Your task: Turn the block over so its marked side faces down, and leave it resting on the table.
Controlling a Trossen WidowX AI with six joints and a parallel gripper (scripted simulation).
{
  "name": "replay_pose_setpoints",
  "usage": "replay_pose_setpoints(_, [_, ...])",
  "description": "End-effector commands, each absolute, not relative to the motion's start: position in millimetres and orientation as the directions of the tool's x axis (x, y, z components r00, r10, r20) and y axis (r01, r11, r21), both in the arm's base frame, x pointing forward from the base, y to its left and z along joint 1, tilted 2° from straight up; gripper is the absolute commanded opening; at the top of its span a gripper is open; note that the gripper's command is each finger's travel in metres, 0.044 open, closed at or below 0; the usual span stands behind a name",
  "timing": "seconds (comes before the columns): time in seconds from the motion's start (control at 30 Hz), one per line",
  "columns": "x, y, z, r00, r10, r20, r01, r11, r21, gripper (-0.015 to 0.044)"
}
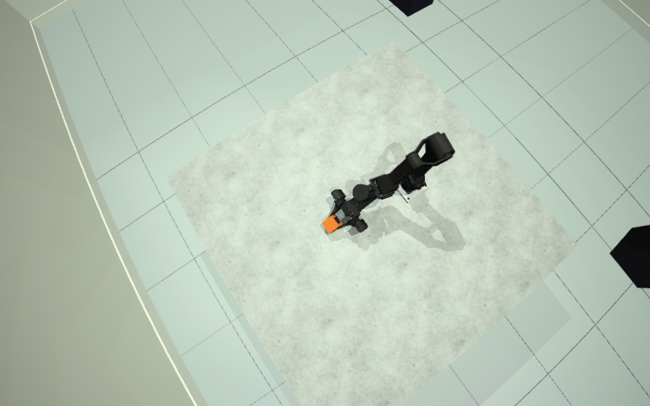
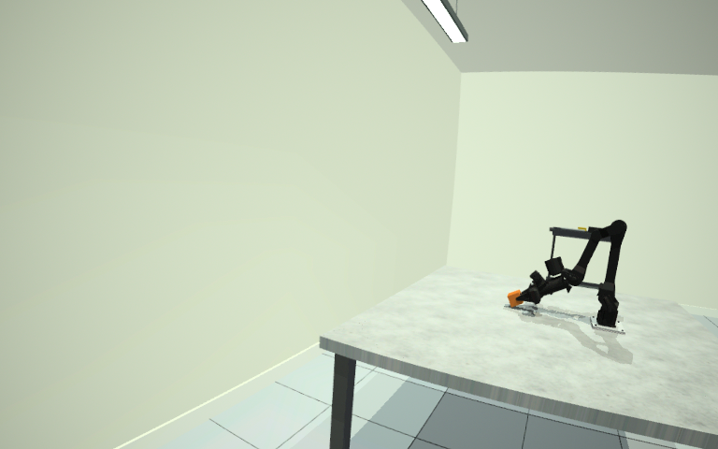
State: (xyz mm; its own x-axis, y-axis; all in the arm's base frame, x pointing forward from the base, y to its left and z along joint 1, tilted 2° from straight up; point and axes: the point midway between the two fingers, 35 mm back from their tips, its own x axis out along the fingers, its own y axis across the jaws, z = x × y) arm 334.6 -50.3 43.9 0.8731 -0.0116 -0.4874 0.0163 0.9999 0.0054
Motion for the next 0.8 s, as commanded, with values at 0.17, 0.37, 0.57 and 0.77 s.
replay_pose_setpoints(0.17, [334.9,-49.7,44.7,0.876,-0.007,-0.483,0.013,1.000,0.010,0.0315])
replay_pose_setpoints(0.37, [334.9,-49.7,44.7,0.876,-0.007,-0.483,0.013,1.000,0.010,0.0440])
replay_pose_setpoints(0.57, [334.9,-49.7,44.7,0.876,-0.007,-0.483,0.013,1.000,0.010,0.0440])
replay_pose_setpoints(0.77, [334.9,-49.7,44.7,0.876,-0.007,-0.483,0.013,1.000,0.010,0.0440])
